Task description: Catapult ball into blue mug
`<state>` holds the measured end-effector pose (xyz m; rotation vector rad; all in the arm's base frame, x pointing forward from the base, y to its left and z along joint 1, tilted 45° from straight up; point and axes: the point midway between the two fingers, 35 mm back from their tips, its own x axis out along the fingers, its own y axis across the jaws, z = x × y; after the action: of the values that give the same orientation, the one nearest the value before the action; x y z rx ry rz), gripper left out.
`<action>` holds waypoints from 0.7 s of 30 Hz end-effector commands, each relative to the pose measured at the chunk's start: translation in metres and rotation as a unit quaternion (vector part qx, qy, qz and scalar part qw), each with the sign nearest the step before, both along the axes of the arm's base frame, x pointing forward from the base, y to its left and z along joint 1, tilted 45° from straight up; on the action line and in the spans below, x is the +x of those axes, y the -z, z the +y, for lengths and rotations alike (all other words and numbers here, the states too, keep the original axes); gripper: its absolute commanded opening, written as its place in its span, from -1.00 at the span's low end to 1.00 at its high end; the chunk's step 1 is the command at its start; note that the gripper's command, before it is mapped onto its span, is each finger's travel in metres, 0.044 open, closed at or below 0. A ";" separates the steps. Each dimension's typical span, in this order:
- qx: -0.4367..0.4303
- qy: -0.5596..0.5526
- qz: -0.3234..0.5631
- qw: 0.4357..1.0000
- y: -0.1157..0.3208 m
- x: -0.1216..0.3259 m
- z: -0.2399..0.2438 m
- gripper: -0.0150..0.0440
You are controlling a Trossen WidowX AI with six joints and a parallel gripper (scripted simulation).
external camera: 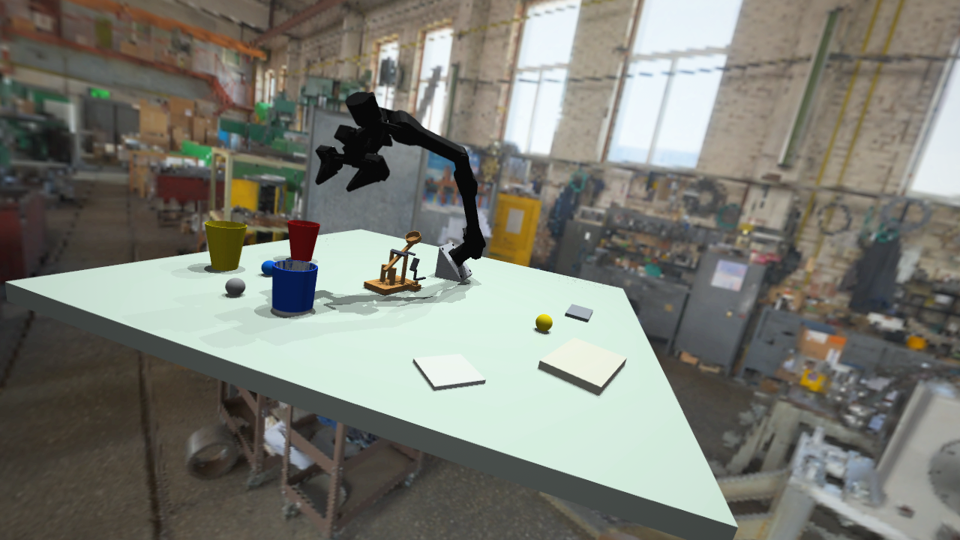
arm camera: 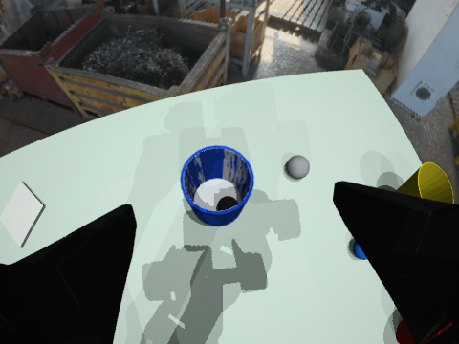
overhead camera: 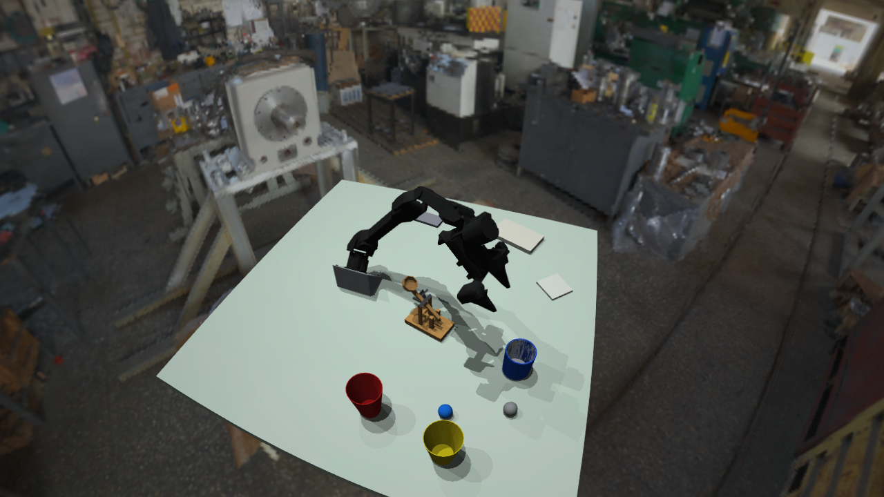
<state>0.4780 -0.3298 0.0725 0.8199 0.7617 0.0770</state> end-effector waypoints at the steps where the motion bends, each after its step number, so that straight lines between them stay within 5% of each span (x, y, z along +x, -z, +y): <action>1: 0.010 0.000 -0.005 1.000 -0.001 0.004 0.002 1.00; 21: 0.008 0.007 -0.005 1.000 -0.002 0.004 -0.002 1.00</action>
<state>0.4812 -0.3322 0.0750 0.8403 0.7451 0.0735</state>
